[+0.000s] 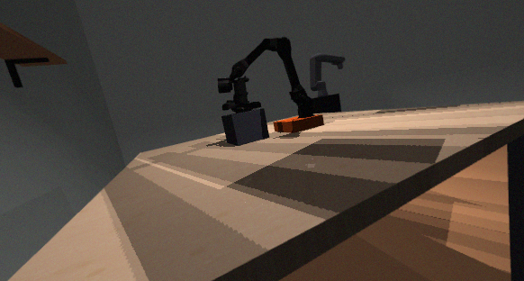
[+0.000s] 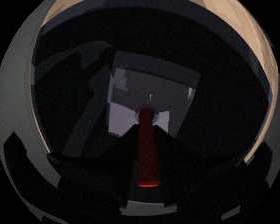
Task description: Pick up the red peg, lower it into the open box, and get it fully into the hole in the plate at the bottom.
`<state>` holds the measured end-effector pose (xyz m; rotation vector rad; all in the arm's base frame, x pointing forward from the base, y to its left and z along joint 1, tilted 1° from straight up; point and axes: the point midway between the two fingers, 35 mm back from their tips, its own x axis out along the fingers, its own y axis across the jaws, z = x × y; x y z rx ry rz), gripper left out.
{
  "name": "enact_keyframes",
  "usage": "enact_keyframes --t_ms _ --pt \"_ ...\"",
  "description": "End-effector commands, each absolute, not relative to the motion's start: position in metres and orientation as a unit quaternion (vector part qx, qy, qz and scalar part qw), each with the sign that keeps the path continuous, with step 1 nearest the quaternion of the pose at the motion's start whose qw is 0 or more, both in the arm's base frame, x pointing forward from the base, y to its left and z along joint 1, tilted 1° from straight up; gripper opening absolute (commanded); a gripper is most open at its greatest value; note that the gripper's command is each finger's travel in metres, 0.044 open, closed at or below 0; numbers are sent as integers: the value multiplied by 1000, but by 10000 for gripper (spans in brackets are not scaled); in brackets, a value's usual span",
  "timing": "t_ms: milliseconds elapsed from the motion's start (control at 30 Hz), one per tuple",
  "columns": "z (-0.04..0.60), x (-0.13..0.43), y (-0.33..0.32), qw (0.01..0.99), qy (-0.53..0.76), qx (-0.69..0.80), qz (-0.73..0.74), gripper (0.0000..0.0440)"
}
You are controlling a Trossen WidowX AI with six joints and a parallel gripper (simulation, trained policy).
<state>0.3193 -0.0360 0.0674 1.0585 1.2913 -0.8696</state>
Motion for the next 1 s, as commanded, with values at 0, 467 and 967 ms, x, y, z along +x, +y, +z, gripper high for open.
enact_keyframes --t_ms 0,467,967 --pt "60 319 -37 590 562 445 -372 72" --pt "72 330 -40 568 576 469 -353 126" --pt "118 349 -40 545 574 540 -287 179"
